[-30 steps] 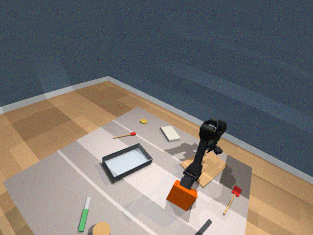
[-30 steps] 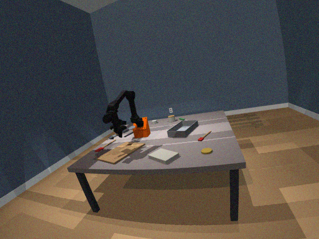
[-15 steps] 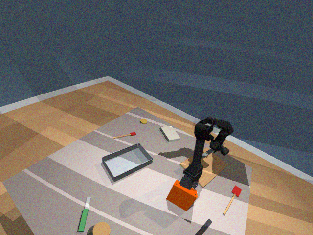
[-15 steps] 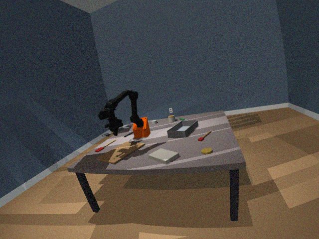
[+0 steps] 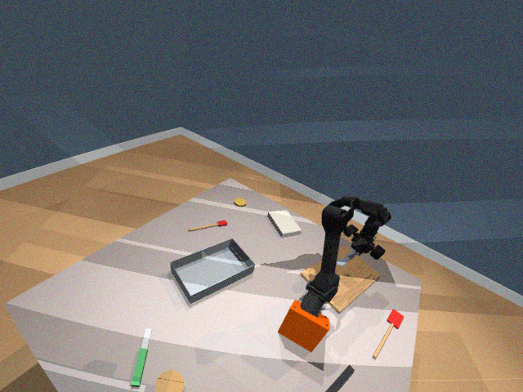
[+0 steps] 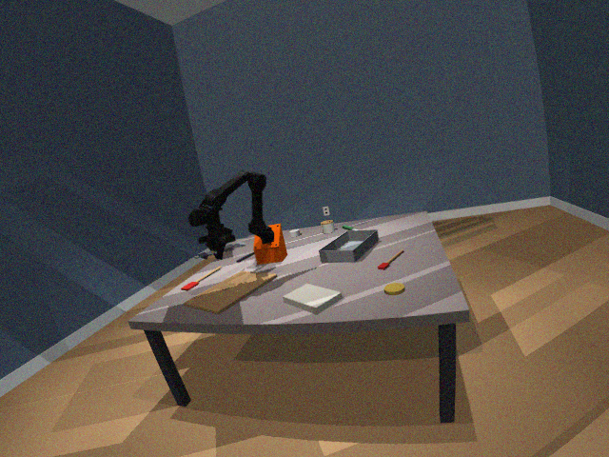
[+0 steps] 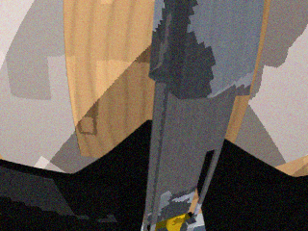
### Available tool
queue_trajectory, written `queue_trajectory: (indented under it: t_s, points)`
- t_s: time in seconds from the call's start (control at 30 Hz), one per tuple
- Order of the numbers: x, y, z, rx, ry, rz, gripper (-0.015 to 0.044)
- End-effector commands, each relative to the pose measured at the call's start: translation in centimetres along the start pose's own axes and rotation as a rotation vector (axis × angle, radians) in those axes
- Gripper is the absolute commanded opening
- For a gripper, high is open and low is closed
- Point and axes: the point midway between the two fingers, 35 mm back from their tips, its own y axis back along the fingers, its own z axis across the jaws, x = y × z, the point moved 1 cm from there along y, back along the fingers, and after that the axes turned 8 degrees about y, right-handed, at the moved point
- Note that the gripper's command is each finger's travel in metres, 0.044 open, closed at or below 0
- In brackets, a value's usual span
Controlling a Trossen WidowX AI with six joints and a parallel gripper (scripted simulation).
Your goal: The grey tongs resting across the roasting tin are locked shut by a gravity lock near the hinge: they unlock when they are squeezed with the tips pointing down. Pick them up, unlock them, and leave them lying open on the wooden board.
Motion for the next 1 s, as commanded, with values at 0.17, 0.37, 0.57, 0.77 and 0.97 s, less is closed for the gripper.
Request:
queue_trajectory:
  t_s: [0.17,0.37,0.57,0.77,0.97]
  points:
    - [-0.1,0.2,-0.2,-0.054,0.042,0.152,-0.015]
    - [-0.2,0.3,-0.2,-0.085,0.063,0.259,-0.015]
    - [-0.3,0.5,-0.3,-0.112,0.074,0.37,-0.015]
    - [-0.5,0.8,-0.4,-0.132,0.081,0.485,-0.015]
    - [-0.8,1.2,-0.5,-0.146,0.078,0.603,-0.015]
